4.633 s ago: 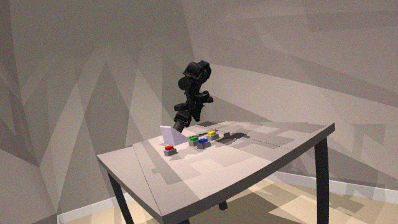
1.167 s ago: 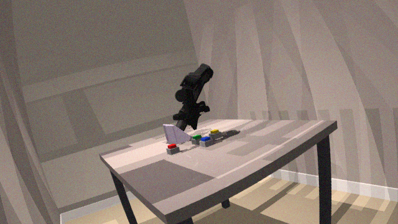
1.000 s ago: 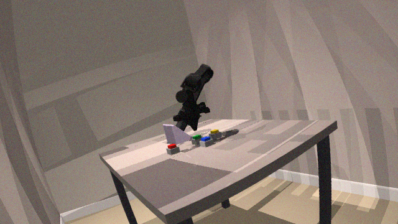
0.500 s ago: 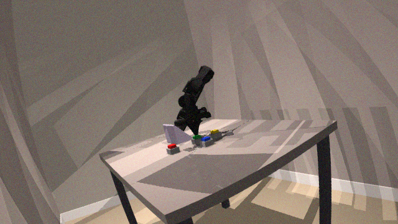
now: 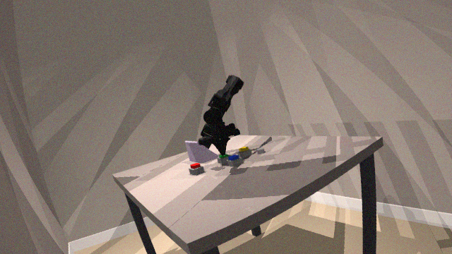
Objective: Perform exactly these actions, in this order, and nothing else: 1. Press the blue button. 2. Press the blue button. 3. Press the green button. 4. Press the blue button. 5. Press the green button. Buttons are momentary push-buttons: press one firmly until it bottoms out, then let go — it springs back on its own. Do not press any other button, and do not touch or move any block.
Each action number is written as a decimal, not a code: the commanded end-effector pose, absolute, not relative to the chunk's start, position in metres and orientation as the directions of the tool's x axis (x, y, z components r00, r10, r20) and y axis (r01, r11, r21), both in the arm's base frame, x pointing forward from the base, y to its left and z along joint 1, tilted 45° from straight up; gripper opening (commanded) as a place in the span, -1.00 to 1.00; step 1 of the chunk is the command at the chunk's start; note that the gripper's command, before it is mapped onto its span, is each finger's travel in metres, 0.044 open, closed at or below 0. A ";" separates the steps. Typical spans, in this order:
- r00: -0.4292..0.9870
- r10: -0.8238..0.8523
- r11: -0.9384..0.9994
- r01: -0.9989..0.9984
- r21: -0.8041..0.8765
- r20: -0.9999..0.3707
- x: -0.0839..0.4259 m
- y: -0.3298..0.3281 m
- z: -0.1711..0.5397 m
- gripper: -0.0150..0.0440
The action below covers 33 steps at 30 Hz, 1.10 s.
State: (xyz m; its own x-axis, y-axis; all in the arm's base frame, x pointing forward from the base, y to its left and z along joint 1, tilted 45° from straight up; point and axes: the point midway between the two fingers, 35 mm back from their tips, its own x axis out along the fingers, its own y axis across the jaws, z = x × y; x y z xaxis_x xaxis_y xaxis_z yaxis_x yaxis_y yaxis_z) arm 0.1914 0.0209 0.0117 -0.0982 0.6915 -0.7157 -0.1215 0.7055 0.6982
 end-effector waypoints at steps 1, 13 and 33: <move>-0.099 0.695 0.703 -0.114 0.702 -0.712 0.191 0.022 0.012 -0.42; -0.099 0.695 0.703 -0.114 0.702 -0.713 0.194 -0.001 0.035 -0.42; -0.089 0.707 0.694 -0.104 0.713 -0.701 0.228 0.101 0.217 0.86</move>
